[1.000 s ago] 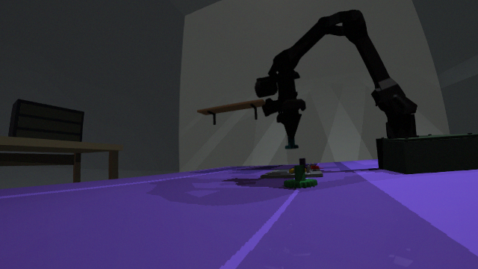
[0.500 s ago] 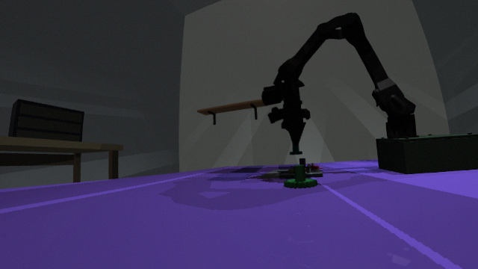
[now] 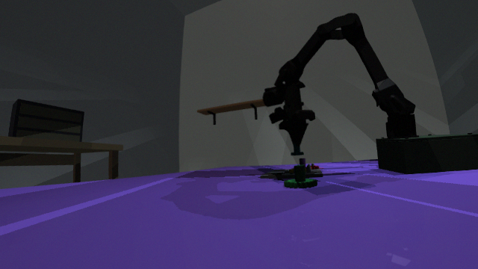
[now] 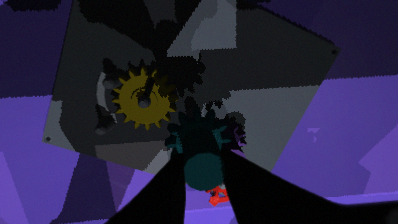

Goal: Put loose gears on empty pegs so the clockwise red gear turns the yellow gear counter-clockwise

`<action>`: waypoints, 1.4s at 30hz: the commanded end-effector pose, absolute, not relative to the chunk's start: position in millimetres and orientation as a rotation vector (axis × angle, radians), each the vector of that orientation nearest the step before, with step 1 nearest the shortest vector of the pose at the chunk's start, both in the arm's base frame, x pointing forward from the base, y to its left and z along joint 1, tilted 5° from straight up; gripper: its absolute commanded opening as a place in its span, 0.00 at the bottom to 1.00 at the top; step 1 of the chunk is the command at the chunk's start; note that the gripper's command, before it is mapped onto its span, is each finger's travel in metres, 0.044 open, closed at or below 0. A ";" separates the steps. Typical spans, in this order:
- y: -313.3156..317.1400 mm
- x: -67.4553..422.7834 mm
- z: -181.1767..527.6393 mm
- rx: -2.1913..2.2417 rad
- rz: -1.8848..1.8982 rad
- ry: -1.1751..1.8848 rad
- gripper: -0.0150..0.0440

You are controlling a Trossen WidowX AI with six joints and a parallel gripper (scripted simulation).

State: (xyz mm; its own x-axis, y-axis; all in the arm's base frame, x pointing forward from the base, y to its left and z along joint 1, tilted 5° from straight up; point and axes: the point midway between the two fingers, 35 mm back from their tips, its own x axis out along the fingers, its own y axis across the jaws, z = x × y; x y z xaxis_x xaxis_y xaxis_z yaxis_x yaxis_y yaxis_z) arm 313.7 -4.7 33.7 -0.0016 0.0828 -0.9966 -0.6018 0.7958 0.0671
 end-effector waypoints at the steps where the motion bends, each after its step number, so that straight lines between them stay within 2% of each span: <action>1: -5.6 313.0 34.1 -0.522 0.639 1.466 0.25; 24: -5.7 313.1 35.2 -1.031 1.133 1.232 0.25; 42: -4.6 312.8 25.5 -1.219 1.313 1.107 0.25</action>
State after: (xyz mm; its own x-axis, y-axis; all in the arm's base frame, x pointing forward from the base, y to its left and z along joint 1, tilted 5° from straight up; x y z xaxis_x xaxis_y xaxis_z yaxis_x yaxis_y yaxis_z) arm 315.1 -4.2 31.4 0.0038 0.0824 -0.9966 -0.9997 -0.0238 -0.0058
